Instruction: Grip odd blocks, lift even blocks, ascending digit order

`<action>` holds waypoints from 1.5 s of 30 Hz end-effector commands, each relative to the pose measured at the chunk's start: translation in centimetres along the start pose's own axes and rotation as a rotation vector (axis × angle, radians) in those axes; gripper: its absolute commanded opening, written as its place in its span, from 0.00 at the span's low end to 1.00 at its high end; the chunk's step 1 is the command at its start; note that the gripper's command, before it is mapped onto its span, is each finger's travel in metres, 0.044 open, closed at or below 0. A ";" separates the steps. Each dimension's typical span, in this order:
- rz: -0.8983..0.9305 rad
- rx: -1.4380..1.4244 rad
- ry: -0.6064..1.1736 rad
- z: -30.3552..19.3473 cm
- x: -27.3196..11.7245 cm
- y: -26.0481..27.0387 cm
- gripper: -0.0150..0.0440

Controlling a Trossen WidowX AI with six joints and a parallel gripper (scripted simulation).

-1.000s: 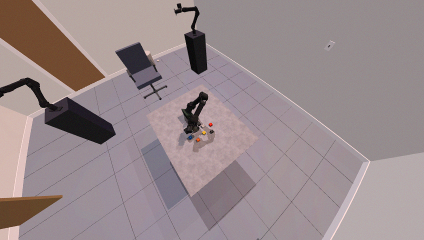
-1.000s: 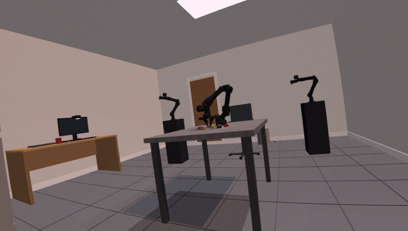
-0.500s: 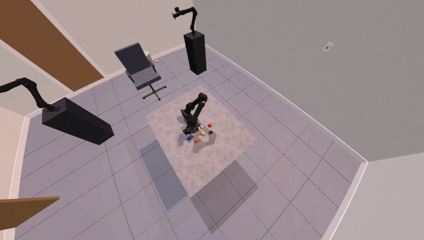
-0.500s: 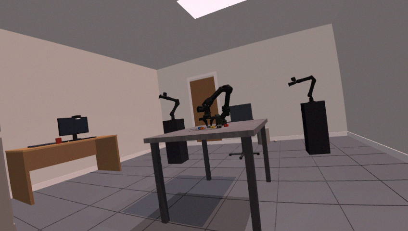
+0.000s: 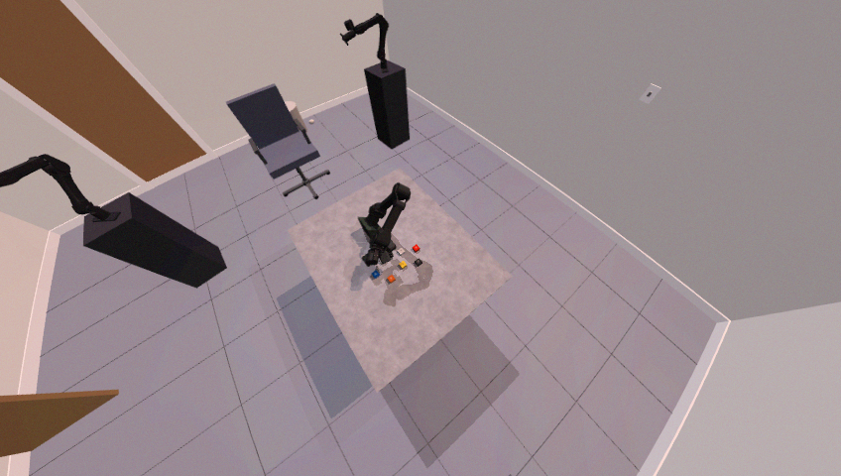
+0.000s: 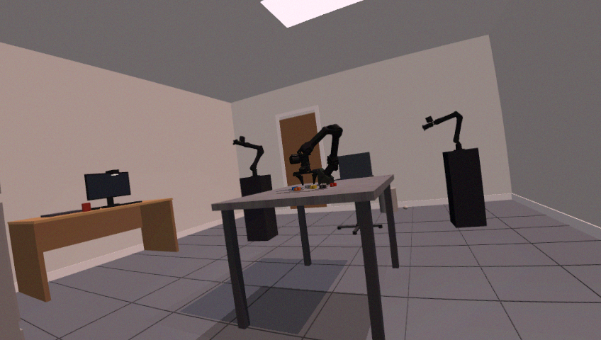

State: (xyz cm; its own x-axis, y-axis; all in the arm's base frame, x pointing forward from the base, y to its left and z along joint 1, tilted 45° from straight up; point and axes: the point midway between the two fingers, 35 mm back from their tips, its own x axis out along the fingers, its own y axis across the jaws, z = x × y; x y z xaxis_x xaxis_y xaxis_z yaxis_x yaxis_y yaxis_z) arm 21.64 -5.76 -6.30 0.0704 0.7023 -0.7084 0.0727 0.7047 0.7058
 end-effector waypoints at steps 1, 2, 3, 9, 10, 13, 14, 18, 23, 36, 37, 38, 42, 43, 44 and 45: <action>-0.013 -0.012 -0.015 0.3 -2.4 -0.1 0.93; -0.013 -0.012 -0.015 0.3 -2.4 -0.1 0.93; -0.013 -0.012 -0.015 0.3 -2.4 -0.1 0.93; -0.017 -0.011 -0.015 0.4 -8.1 -0.3 0.71; -0.017 -0.011 -0.014 0.3 -9.5 -0.2 0.67; -0.016 -0.011 -0.014 0.1 -10.6 -0.1 0.53; -0.016 -0.011 -0.014 0.1 -10.6 -0.1 0.49; -0.016 -0.011 -0.014 0.1 -10.6 -0.1 0.46; -0.016 -0.011 -0.014 0.1 -10.6 -0.1 0.46; -0.011 -0.009 -0.014 1.5 -10.5 11.1 0.46; -0.009 -0.010 -0.013 1.4 -10.4 11.8 0.46; -0.008 -0.010 -0.013 1.4 -10.4 12.0 0.46; -0.008 -0.010 -0.013 1.4 -10.4 12.0 0.46; -0.008 -0.010 -0.013 1.4 -10.4 12.0 0.46; -0.008 -0.010 -0.013 1.4 -10.4 12.0 0.46; -0.009 -0.010 -0.013 1.4 -10.2 12.0 0.50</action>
State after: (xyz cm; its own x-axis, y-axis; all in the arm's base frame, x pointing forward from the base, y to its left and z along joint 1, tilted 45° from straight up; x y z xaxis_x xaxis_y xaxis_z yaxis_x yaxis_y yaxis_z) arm 23.27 -5.15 9.09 0.0793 0.6923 -0.7172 0.0555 0.7153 0.6966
